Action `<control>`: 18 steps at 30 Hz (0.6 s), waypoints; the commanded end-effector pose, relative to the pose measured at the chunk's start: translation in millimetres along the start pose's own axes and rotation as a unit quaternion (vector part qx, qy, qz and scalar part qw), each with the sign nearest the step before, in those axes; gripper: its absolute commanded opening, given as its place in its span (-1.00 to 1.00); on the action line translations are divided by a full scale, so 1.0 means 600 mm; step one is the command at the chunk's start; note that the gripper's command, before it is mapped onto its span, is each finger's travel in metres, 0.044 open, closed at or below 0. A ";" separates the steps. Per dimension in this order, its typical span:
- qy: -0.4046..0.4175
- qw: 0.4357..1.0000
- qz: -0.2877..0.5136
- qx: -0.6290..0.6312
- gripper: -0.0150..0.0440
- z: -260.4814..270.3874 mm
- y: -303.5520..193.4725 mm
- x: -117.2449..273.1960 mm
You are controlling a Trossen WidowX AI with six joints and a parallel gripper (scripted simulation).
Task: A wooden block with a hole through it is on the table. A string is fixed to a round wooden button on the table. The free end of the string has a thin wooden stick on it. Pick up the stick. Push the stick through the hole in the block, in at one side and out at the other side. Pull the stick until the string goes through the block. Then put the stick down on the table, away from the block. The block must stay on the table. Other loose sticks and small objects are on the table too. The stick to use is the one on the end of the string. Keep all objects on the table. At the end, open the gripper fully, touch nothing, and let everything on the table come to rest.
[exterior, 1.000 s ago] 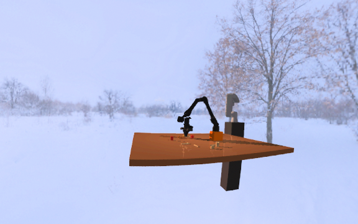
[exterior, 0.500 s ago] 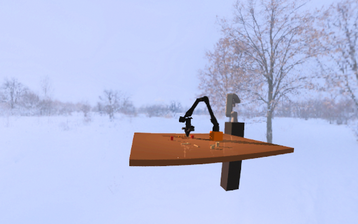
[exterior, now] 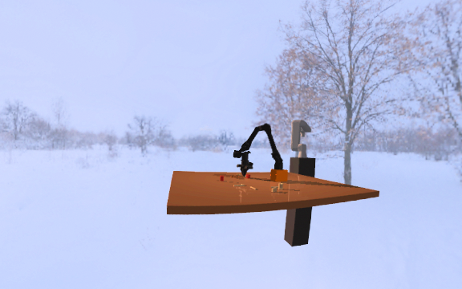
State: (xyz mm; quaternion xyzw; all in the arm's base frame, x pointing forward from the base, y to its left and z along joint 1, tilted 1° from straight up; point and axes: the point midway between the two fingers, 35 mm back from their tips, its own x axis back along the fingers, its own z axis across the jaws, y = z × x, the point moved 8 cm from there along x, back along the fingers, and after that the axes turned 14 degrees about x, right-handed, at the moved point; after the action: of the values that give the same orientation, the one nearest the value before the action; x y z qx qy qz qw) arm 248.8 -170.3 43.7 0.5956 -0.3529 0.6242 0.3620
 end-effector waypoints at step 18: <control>0.000 1.000 -0.001 0.000 -0.08 -0.004 0.020 0.004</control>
State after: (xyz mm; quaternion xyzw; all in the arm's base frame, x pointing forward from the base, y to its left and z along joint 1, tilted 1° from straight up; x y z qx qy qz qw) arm 236.5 -173.3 43.5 0.5964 -0.3526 0.6236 0.3621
